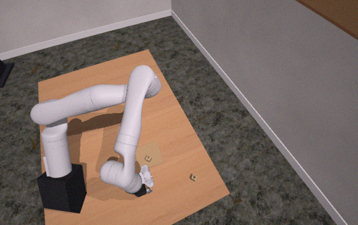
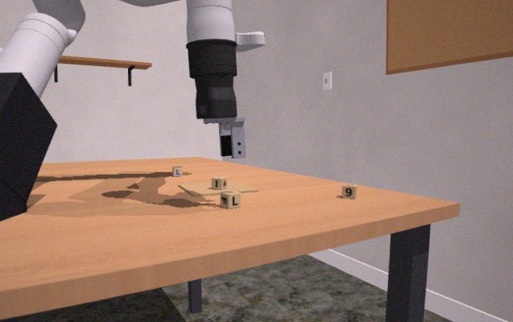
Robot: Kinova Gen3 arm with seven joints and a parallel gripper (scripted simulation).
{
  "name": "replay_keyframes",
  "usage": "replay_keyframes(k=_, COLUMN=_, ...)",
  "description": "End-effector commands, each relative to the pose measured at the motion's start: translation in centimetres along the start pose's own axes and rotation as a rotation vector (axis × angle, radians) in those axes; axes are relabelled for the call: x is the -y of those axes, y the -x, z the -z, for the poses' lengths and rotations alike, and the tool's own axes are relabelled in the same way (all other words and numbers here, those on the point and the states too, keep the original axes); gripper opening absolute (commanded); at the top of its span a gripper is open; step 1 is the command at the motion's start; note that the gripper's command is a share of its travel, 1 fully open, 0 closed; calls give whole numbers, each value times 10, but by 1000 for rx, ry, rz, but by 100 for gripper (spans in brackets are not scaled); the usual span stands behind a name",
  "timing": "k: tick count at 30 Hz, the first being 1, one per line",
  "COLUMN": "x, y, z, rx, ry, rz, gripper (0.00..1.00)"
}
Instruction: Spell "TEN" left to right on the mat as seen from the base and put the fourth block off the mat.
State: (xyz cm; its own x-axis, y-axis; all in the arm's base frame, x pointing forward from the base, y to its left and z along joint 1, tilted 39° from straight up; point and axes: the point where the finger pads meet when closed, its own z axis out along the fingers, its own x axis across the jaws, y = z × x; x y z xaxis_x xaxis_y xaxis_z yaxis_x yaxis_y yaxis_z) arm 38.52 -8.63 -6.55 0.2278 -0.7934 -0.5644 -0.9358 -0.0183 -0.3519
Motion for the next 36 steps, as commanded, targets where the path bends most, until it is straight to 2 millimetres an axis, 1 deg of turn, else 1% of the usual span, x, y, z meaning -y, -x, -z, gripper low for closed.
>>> replay_keyframes(k=1, x=11, y=4, z=1, rx=-3, ry=24, rz=33, gripper=79)
replay_keyframes(k=5, x=11, y=3, z=2, rx=-6, ry=55, rz=33, gripper=79)
replay_keyframes(k=15, x=11, y=3, z=3, rx=-9, ry=71, rz=32, gripper=79)
replay_keyframes(k=16, x=11, y=3, z=3, rx=-9, ry=71, rz=32, gripper=100)
replay_keyframes(k=28, x=11, y=3, z=3, rx=-8, ry=71, rz=41, gripper=100)
replay_keyframes(k=33, x=1, y=3, z=1, rx=-4, ry=72, rz=154, gripper=100)
replay_keyframes(k=36, x=-1, y=4, z=1, rx=-3, ry=72, rz=177, gripper=100)
